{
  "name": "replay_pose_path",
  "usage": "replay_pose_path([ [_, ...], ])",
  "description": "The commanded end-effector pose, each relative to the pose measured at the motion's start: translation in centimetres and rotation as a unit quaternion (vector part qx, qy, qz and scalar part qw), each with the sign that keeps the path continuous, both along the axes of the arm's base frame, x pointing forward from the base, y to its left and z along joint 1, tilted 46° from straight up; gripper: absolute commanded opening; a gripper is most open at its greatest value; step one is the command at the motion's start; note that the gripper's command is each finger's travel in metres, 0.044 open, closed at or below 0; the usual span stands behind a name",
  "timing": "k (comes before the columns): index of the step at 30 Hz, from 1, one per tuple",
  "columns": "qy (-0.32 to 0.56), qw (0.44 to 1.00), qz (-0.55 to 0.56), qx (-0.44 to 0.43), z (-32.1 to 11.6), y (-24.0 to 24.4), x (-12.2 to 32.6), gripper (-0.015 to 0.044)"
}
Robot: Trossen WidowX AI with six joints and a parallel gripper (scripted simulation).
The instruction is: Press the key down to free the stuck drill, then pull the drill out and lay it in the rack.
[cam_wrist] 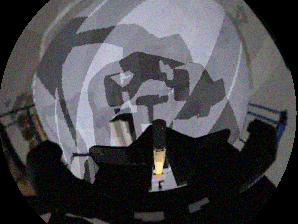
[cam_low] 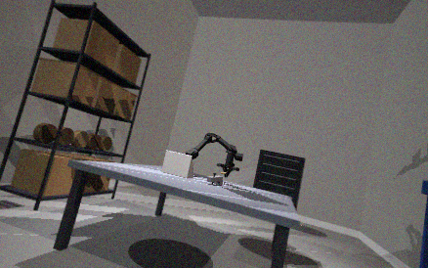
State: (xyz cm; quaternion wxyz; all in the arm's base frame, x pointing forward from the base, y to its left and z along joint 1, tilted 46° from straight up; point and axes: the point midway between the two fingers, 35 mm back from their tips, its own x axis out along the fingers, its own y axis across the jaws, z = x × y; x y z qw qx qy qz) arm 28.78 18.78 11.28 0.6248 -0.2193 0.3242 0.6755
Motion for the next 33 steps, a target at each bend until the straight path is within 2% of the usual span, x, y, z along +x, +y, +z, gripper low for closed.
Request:
replay_pose_path([
  [1, -0.003, 1.0, 0.0, 0.003, 0.25, -0.09, 0.21, 0.0],
  [33, -0.003, 1.0, 0.0, 0.003, 0.46, -0.31, 0.42, 0.0],
])
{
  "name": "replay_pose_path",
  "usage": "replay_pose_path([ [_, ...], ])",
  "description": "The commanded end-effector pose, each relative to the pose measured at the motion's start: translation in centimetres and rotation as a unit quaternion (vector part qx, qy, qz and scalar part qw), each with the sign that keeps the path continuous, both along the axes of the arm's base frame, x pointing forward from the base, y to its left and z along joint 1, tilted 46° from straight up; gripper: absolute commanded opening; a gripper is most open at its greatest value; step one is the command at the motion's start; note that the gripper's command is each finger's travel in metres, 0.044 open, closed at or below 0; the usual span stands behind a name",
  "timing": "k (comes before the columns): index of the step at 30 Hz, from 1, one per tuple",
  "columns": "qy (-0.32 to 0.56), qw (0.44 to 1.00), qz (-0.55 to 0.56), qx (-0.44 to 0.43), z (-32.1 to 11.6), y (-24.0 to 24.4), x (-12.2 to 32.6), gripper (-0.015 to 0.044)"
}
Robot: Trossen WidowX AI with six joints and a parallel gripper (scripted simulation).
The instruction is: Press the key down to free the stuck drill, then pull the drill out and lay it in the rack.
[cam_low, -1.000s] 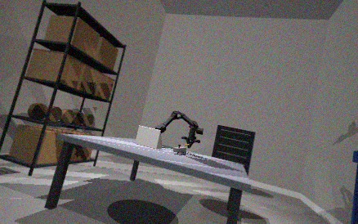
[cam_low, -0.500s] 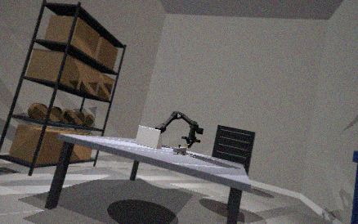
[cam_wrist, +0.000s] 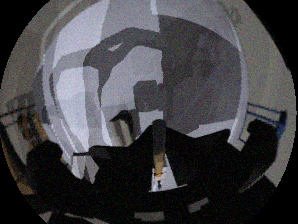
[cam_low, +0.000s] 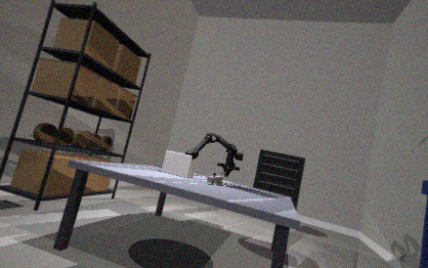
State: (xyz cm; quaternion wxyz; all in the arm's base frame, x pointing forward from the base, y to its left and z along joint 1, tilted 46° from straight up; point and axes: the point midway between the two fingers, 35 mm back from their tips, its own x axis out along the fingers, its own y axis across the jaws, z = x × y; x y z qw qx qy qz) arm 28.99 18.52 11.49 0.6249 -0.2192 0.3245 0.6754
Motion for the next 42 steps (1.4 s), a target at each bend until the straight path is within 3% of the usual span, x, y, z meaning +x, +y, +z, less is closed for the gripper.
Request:
replay_pose_path([
  [1, -0.004, 1.0, 0.0, 0.003, 0.26, -0.05, 0.21, 0.0],
  [42, -0.004, 1.0, 0.0, 0.003, 0.57, -0.14, 0.47, 0.0],
])
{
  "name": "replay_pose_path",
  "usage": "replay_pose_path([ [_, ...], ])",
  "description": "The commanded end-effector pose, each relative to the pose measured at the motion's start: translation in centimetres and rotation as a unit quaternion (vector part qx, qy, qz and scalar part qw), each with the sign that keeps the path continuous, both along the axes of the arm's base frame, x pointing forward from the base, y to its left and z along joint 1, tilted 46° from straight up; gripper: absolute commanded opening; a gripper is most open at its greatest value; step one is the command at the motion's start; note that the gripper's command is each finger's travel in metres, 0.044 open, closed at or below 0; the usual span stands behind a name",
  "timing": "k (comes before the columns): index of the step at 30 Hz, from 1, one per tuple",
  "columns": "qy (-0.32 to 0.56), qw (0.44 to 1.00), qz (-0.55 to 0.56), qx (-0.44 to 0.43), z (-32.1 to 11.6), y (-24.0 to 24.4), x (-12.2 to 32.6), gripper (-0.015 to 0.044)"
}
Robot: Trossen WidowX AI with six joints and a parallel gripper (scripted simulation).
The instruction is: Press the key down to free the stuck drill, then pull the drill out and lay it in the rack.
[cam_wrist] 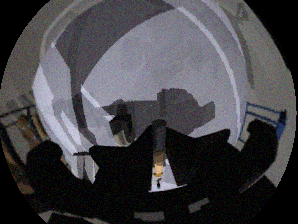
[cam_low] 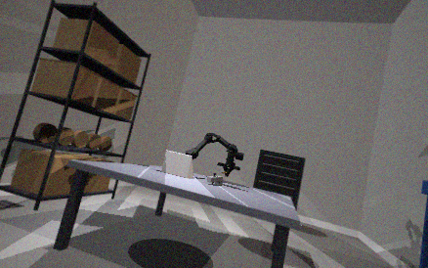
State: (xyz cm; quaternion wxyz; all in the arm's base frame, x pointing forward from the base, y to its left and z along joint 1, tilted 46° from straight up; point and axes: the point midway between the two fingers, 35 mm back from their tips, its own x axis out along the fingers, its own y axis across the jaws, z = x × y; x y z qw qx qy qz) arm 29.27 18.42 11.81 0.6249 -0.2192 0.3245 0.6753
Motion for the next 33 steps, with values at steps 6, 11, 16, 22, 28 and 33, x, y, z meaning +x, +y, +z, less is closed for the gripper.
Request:
replay_pose_path([
  [6, -0.003, 1.0, 0.0, 0.003, 0.3, 0.0, -0.1, 0.0],
  [11, -0.003, 1.0, 0.0, 0.003, 0.4, 0.4, -1.1, 0.0],
  [16, -0.003, 1.0, 0.0, 0.003, 0.6, 0.8, -2.0, 0.0],
  [22, -0.003, 1.0, 0.0, 0.003, 0.8, 1.2, -3.2, 0.0],
  [28, -0.003, 1.0, 0.0, 0.003, 1.1, 1.6, -4.4, 0.0],
  [33, -0.002, 1.0, 0.0, 0.004, 1.4, 1.9, -5.5, 0.0],
])
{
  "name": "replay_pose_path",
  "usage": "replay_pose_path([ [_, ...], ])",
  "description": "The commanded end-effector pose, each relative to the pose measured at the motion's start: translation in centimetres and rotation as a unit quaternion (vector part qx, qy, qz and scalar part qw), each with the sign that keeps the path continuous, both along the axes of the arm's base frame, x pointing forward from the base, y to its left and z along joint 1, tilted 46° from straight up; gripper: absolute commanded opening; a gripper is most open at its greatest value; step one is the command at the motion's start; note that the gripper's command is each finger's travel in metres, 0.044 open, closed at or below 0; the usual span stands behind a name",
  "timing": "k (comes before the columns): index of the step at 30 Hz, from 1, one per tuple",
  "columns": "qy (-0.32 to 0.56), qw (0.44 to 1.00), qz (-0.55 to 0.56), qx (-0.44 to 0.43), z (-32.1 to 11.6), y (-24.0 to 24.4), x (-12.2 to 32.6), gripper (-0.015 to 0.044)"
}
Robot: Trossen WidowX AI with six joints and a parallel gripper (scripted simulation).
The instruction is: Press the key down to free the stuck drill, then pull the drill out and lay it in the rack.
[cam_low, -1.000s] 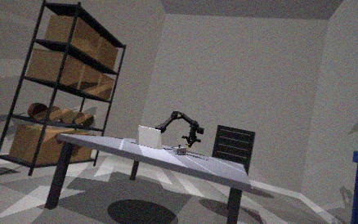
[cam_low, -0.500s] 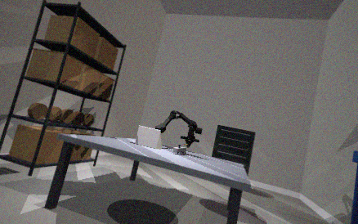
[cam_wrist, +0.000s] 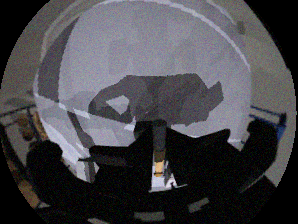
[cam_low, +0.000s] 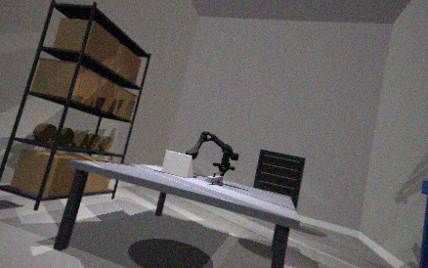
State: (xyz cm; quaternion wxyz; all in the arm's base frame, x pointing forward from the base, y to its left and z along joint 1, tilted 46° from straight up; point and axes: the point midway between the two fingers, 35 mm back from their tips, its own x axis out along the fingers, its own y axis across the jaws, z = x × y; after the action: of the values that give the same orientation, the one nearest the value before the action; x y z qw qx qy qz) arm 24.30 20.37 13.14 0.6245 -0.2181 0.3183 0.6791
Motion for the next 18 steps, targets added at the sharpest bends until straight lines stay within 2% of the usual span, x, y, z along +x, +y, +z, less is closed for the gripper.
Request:
replay_pose_path([
  [1, 0.0, 1.0, -0.004, -0.002, 0.1, 0.0, -0.7, 0.0],
  [18, 0.0, 1.0, -0.004, -0.002, -1.0, 1.6, -2.1, 0.0],
])
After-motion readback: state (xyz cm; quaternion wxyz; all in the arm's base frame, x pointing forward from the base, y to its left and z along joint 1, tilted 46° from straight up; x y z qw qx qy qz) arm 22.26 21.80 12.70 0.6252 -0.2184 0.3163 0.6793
